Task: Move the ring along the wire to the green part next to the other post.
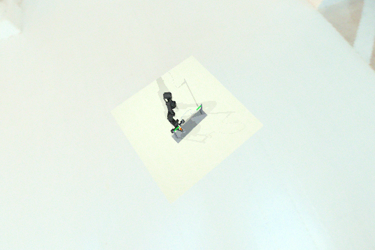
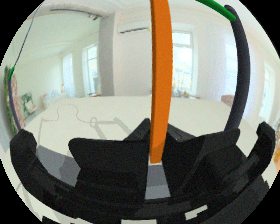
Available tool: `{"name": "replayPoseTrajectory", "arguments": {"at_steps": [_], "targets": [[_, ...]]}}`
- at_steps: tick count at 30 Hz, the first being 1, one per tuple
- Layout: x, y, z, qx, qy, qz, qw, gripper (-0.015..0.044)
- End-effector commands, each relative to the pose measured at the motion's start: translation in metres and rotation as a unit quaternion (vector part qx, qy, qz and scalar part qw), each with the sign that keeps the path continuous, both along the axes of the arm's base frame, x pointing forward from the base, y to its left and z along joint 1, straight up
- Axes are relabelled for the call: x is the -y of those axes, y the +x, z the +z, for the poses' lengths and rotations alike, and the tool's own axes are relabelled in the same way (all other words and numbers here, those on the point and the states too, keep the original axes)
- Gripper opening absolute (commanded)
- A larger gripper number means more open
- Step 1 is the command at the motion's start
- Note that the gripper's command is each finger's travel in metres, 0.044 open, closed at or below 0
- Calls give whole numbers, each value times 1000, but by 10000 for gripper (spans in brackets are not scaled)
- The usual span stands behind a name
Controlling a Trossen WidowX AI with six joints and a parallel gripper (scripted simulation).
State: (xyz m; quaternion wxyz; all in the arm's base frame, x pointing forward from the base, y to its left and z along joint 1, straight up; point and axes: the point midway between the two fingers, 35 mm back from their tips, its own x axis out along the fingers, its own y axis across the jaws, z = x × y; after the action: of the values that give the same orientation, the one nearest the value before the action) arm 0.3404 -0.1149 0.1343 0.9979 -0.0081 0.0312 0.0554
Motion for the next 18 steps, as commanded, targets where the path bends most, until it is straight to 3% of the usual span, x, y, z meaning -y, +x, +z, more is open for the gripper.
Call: {"name": "replayPoseTrajectory", "arguments": {"at_steps": [1,18], "targets": [[-7,-2,-2,-3,9,-1,1000,-150],[-40,-5,-1,-9,79,1,997,-150]]}}
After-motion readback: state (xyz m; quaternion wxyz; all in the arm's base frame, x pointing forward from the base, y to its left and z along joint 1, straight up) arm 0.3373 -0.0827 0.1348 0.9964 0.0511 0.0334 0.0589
